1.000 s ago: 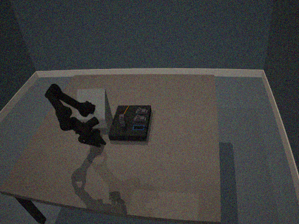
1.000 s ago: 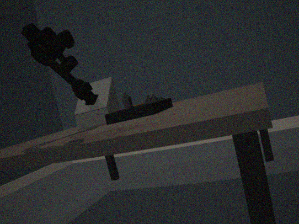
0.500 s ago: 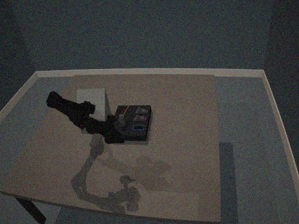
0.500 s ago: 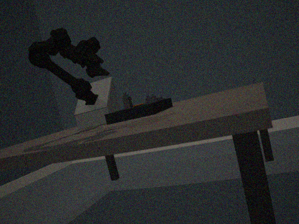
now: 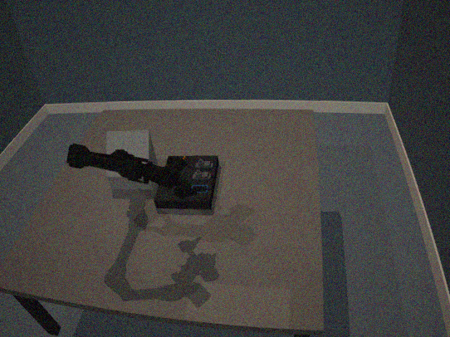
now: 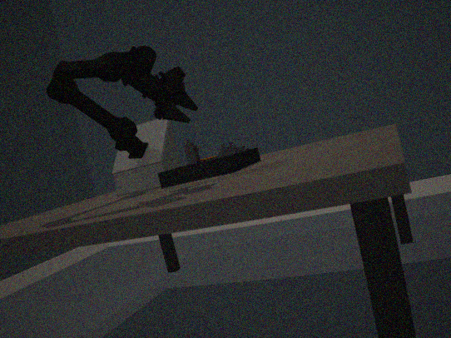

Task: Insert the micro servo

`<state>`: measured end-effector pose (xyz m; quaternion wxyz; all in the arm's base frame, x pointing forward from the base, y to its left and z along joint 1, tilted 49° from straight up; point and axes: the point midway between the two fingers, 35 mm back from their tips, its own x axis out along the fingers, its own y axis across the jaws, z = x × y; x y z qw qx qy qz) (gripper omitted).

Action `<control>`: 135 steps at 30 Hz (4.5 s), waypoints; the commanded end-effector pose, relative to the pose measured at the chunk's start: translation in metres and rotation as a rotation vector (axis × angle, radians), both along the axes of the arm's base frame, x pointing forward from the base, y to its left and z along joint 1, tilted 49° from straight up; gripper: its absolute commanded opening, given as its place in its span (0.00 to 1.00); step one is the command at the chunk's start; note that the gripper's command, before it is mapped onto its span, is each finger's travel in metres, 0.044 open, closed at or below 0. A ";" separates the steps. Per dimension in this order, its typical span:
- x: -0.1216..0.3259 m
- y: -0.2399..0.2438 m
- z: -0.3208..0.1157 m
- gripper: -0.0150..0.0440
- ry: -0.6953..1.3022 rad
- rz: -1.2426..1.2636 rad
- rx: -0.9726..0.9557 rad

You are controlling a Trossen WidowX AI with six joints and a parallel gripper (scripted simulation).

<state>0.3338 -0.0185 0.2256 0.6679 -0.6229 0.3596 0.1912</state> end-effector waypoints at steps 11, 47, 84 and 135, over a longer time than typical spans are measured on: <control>-0.027 0.046 -0.092 1.00 0.367 0.063 -0.164; -0.114 0.071 -0.185 1.00 0.791 0.286 -0.854; -0.108 0.048 -0.204 0.42 0.791 0.285 -0.856; -0.089 0.042 -0.146 0.25 0.790 0.285 -0.857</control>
